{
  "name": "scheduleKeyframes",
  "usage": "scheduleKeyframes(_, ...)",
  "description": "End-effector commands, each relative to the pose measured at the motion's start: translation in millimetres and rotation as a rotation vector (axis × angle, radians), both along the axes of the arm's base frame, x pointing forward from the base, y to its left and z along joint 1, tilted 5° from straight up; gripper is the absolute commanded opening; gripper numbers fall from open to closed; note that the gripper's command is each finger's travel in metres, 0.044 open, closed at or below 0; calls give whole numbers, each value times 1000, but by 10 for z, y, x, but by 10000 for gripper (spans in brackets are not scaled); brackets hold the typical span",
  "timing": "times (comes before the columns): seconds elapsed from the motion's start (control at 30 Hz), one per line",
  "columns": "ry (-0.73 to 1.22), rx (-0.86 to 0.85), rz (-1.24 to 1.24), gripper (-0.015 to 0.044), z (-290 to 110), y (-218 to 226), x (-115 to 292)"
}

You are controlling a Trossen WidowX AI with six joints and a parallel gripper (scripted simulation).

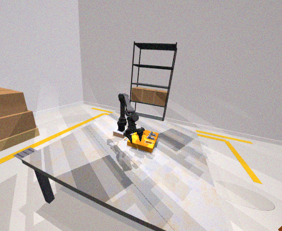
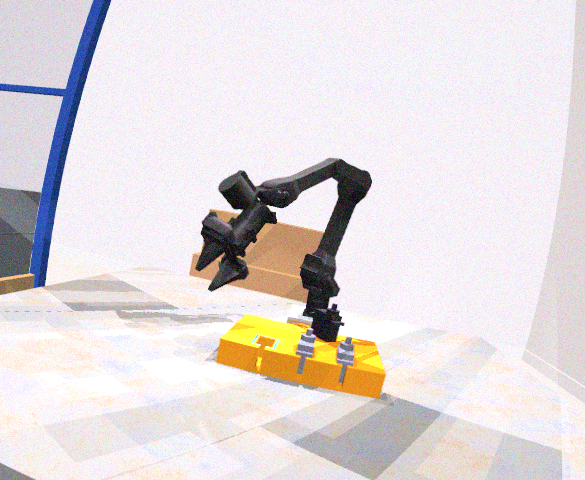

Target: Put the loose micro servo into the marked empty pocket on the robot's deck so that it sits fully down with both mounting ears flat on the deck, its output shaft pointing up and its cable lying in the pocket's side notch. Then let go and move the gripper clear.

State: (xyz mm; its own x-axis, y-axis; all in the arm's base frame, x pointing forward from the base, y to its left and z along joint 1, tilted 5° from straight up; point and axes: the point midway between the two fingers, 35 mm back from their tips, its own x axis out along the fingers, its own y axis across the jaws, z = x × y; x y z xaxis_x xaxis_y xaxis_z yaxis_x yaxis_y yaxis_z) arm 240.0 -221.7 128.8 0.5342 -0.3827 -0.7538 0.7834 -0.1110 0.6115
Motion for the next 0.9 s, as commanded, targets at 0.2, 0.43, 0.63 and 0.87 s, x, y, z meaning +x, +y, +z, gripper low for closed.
scheduleKeyframes(0.2,40,306,-112,440,-34,887,207)
scheduleKeyframes(0.43,138,482,-239,440,-32,1556,118)
scheduleKeyframes(0.63,243,565,-383,440,10,2053,-127)
scheduleKeyframes(0.87,339,573,-549,440,98,2426,-501)
